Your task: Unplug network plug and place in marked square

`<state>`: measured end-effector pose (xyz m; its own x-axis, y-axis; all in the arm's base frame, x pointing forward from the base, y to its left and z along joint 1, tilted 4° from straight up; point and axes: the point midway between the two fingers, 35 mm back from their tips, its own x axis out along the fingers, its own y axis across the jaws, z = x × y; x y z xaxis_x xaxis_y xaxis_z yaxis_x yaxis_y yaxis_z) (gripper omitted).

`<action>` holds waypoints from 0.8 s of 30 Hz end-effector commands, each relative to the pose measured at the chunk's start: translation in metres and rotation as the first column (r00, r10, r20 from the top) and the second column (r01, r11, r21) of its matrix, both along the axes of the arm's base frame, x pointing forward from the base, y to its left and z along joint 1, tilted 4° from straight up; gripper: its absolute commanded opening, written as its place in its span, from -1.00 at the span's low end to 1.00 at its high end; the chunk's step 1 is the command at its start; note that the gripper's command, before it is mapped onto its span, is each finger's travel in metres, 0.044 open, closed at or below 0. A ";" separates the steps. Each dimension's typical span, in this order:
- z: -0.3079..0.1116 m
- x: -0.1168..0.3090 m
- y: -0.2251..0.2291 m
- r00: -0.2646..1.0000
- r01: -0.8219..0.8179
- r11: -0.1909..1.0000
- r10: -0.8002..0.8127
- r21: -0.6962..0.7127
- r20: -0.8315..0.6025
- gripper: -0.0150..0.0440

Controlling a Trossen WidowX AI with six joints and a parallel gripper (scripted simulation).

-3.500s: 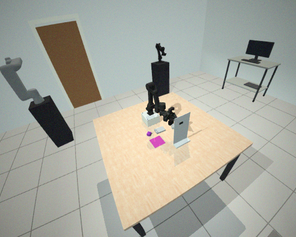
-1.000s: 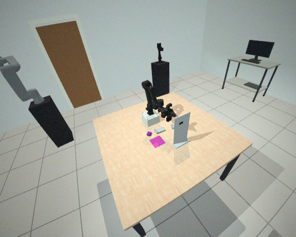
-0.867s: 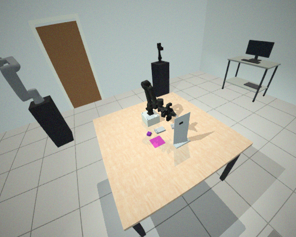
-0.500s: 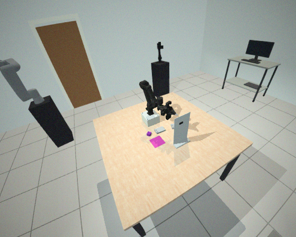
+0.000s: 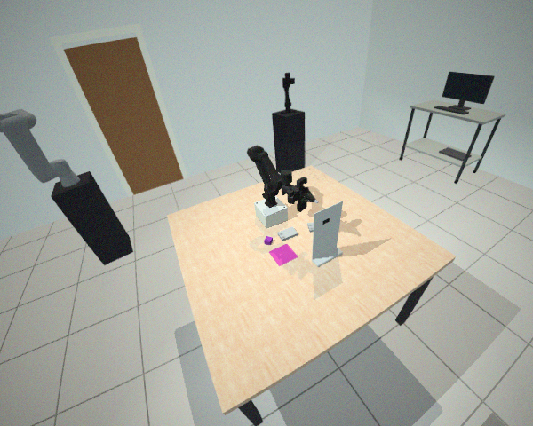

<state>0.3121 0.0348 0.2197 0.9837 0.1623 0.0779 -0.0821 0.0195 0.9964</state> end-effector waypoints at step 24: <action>-0.079 0.029 -0.079 0.888 0.242 0.970 -0.228 -0.015 -0.400 -0.49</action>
